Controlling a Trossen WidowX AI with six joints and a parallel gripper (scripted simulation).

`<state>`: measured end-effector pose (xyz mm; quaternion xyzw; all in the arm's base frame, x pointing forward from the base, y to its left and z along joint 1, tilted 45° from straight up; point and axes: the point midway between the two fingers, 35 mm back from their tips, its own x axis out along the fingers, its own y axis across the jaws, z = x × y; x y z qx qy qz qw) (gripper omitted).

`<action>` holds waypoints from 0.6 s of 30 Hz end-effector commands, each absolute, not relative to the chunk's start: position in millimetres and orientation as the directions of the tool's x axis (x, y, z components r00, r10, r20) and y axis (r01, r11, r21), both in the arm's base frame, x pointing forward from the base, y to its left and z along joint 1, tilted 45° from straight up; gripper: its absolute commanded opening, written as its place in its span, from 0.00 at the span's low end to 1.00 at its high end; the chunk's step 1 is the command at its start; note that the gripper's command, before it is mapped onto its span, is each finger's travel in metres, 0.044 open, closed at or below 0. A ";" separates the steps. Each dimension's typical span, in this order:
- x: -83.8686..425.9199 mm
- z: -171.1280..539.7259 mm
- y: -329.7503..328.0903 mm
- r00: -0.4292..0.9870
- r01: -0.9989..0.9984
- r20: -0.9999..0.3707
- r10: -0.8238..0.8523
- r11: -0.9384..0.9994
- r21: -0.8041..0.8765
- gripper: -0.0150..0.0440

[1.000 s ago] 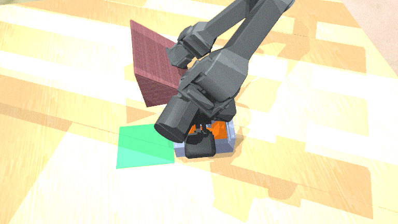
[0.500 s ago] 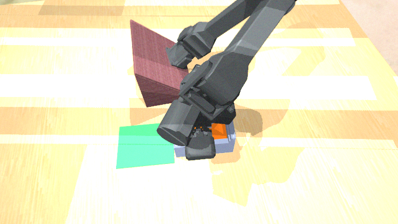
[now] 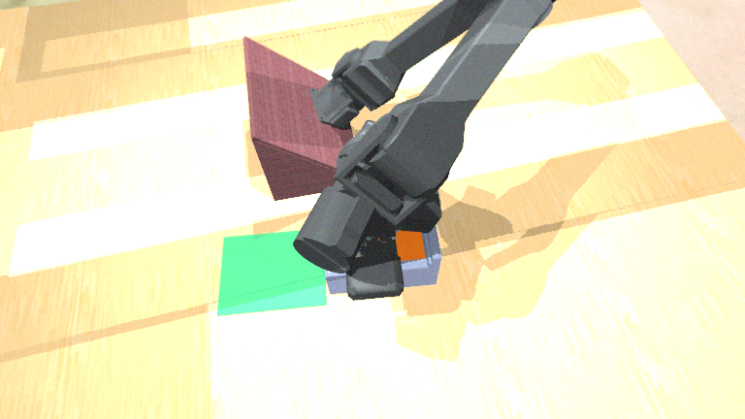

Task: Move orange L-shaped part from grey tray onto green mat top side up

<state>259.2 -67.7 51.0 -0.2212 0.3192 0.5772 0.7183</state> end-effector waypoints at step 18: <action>256.1 68.4 -84.4 0.132 -0.969 -0.712 0.689 0.240 0.052 0.25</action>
